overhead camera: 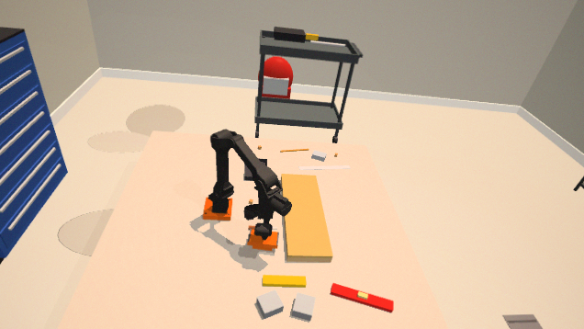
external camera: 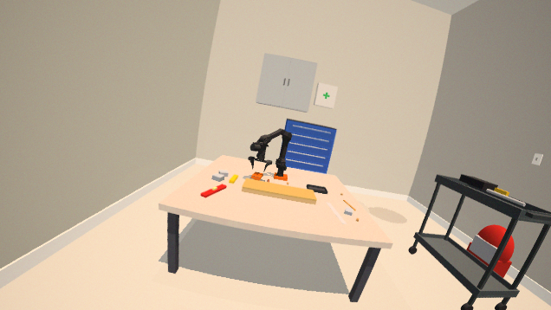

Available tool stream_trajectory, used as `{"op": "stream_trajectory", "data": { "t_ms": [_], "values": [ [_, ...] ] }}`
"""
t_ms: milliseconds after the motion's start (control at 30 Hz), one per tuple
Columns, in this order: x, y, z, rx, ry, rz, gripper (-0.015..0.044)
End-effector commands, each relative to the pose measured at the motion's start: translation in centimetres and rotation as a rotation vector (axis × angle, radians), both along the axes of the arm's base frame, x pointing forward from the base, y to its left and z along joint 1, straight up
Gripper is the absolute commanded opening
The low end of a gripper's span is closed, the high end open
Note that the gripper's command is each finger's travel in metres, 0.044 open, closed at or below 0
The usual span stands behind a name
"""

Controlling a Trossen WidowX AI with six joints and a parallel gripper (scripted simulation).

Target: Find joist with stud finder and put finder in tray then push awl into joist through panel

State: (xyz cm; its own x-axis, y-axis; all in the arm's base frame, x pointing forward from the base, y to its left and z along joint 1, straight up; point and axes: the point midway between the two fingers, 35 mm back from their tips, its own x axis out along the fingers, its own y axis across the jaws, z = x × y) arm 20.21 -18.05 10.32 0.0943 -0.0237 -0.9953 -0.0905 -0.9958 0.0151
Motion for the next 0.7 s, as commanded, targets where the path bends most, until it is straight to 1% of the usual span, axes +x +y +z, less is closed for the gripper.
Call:
{"op": "stream_trajectory", "data": {
  "t_ms": [0, 667],
  "values": [
    [-0.1, 0.0, -0.4, -0.001, 0.004, 0.002, 0.044],
    [0.0, -0.1, -3.7, -0.001, 0.004, 0.002, 0.044]
  ]
}}
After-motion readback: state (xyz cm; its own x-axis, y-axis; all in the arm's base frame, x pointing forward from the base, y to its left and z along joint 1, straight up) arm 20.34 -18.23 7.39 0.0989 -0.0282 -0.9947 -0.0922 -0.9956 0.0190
